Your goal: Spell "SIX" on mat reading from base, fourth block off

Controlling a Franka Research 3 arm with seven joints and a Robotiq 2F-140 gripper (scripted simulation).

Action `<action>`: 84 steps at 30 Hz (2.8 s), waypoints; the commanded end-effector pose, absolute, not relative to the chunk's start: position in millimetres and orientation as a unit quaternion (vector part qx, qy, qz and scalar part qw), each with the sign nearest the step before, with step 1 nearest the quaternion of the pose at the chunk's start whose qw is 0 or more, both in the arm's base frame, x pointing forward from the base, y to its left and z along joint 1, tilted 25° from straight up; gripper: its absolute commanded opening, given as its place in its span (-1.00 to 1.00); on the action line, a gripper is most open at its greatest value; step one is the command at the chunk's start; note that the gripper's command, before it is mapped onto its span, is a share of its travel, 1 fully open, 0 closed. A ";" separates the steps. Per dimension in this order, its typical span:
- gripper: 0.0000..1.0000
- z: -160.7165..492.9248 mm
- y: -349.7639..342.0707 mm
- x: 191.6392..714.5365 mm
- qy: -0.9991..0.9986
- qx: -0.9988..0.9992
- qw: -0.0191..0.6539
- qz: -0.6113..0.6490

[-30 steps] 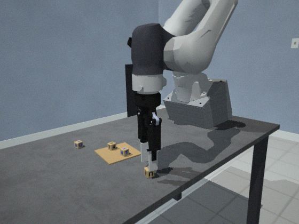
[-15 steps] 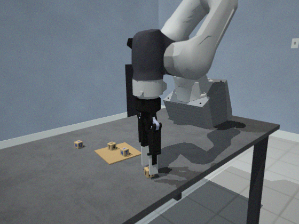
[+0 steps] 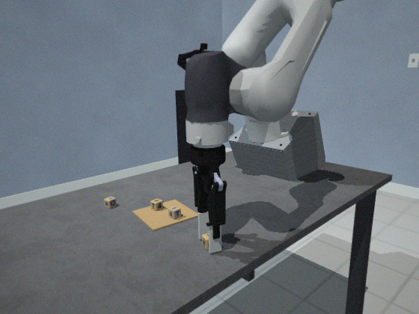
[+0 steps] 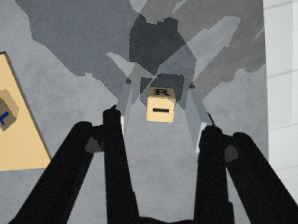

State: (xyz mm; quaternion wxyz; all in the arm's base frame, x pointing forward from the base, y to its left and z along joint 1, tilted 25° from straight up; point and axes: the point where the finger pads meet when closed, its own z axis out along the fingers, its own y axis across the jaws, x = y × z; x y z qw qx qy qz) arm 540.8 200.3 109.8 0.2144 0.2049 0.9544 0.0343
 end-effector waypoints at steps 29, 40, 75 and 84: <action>-0.26 110.2 201.4 542.8 0.955 0.200 0.218 0.035; -0.50 110.2 201.4 542.8 0.955 0.200 0.218 0.035; -0.74 110.2 201.4 542.8 0.955 0.200 0.218 0.035; -0.74 110.2 201.4 542.8 0.955 0.200 0.218 0.035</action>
